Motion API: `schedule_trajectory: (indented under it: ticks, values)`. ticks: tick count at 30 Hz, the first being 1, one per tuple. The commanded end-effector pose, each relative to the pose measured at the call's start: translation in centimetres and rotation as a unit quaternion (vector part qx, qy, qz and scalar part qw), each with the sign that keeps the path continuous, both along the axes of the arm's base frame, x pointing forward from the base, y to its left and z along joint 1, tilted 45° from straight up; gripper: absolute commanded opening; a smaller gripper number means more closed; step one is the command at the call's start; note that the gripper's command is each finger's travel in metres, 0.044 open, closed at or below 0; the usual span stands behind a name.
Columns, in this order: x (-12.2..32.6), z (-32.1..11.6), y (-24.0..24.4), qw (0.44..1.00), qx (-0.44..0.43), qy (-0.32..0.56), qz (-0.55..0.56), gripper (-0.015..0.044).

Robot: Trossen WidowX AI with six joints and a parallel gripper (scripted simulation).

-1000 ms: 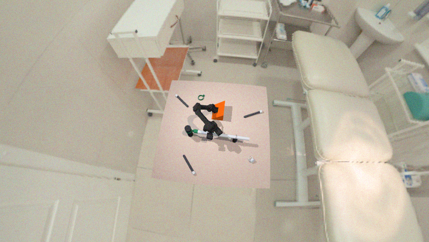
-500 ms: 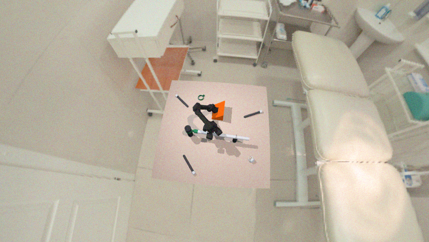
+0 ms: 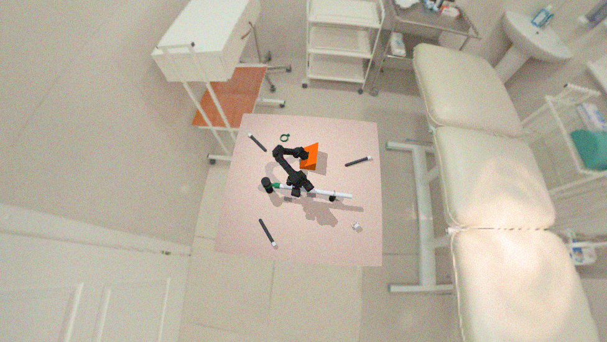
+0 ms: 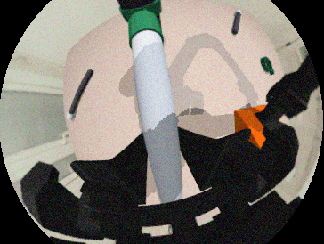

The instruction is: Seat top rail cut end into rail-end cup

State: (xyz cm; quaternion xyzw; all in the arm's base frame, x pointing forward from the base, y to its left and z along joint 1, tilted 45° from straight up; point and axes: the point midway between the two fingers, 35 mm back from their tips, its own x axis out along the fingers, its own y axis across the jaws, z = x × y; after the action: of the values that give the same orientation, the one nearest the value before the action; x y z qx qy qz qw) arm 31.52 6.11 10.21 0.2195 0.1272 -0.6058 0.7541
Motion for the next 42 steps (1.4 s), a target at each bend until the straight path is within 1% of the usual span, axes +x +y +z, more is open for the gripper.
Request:
schedule_trajectory:
  ticks: [1, 42]
  values:
    - [0.08, 0.46, -0.11, 1.000, -0.004, -0.002, 0.005, 0.0000]
    - [0.18, 1.46, -1.07, 1.000, -0.004, -0.002, 0.005, 0.0000]
